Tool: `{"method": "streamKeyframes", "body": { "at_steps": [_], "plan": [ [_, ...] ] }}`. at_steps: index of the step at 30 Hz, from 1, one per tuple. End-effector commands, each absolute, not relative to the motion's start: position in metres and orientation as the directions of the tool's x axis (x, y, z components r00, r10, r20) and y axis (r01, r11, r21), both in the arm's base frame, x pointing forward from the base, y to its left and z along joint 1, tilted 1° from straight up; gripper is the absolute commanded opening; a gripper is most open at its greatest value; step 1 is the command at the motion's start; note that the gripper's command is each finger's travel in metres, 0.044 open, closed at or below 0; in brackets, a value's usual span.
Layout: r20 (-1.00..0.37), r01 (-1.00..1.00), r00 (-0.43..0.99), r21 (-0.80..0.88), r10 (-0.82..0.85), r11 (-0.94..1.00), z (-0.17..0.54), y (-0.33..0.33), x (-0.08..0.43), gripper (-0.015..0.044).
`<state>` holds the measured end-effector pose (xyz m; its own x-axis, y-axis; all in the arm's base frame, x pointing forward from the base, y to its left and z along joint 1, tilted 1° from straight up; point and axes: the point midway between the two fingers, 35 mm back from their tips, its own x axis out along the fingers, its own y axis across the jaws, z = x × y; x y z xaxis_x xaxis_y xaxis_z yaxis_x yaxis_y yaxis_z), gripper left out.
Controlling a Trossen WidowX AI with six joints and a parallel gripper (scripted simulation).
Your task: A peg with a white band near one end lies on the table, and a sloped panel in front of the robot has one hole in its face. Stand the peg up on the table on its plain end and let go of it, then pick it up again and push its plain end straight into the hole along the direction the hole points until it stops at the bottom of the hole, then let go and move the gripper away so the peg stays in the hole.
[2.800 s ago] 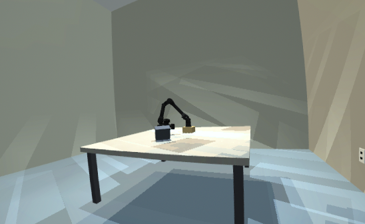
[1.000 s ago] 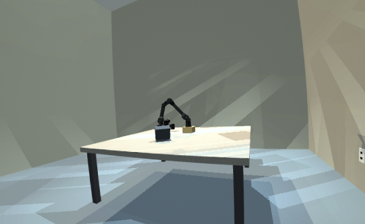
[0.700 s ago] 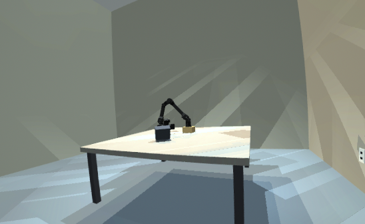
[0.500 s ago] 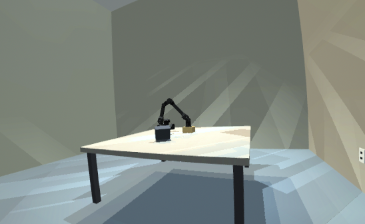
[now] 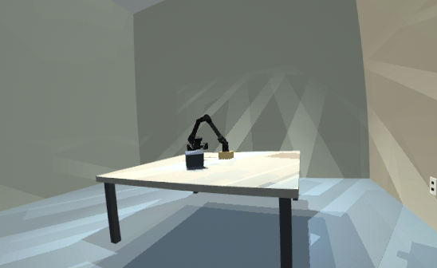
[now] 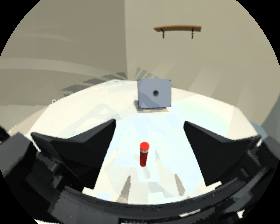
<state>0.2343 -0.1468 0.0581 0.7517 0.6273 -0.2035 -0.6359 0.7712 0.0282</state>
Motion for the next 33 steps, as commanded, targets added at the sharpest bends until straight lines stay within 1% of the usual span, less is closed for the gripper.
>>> {"method": "streamKeyframes", "body": {
  "at_steps": [1,5,12,18,23,28,33],
  "plan": [
    [-0.217,-0.618,0.764,0.019,0.607,0.786,0.119,-0.149,0.236,0.0440],
    [-0.225,-0.603,0.773,0.033,0.594,0.797,0.167,-0.139,0.231,0.0440],
    [-0.240,-0.614,0.760,0.041,0.605,0.788,0.168,-0.136,0.231,0.0440],
    [-0.371,-0.698,0.633,0.105,0.679,0.708,0.151,-0.117,0.230,0.0440],
    [-0.488,-0.741,0.514,0.160,0.705,0.652,0.137,-0.106,0.228,0.0440],
    [-0.604,-0.761,0.394,0.208,0.693,0.614,0.123,-0.099,0.226,0.0440],
    [-0.713,-0.763,0.280,0.240,0.642,0.600,0.110,-0.097,0.225,0.0440]
  ]
}}
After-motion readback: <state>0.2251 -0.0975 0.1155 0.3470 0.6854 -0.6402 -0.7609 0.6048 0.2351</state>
